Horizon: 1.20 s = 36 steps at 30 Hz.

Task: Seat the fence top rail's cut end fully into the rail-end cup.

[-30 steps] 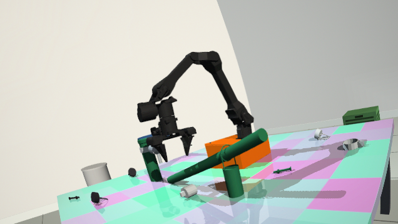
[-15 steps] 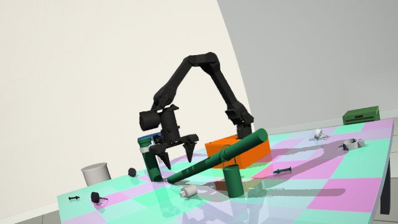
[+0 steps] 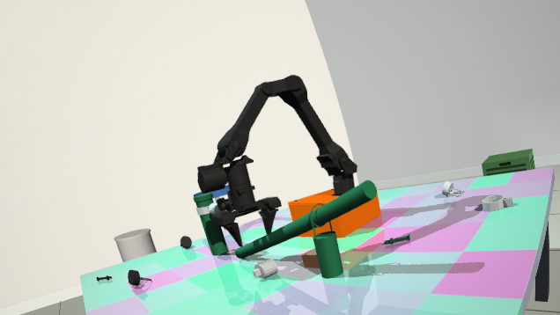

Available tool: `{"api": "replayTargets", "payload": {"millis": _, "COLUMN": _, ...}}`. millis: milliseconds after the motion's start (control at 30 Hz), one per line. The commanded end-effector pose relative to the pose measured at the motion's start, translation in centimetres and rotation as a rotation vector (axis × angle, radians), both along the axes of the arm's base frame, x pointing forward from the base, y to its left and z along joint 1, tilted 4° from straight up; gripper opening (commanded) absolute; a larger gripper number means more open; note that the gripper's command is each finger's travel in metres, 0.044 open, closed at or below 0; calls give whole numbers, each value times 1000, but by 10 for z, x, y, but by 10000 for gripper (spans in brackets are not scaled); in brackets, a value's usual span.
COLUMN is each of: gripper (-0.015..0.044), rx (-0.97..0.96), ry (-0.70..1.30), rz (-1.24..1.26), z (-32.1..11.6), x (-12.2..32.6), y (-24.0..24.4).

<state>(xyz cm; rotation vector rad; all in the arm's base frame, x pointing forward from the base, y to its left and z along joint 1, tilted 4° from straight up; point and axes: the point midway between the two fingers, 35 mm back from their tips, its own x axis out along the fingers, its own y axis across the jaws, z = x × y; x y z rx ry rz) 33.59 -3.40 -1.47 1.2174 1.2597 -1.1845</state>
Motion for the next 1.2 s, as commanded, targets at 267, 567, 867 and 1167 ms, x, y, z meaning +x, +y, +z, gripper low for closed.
{"api": "replayTargets", "payload": {"millis": 267, "gripper": 440, "rx": -2, "ry": 17, "rz": -6, "z": -23, "x": -5, "y": 1}}
{"api": "replayTargets", "payload": {"millis": 567, "gripper": 440, "rx": -2, "ry": 17, "rz": -7, "z": -37, "x": -7, "y": 1}}
{"api": "replayTargets", "payload": {"millis": 867, "gripper": 309, "rx": -2, "ry": 17, "rz": -7, "z": -39, "x": -7, "y": 2}}
{"api": "replayTargets", "payload": {"millis": 1167, "gripper": 170, "rx": -2, "ry": 17, "rz": -7, "z": -39, "x": -7, "y": 2}}
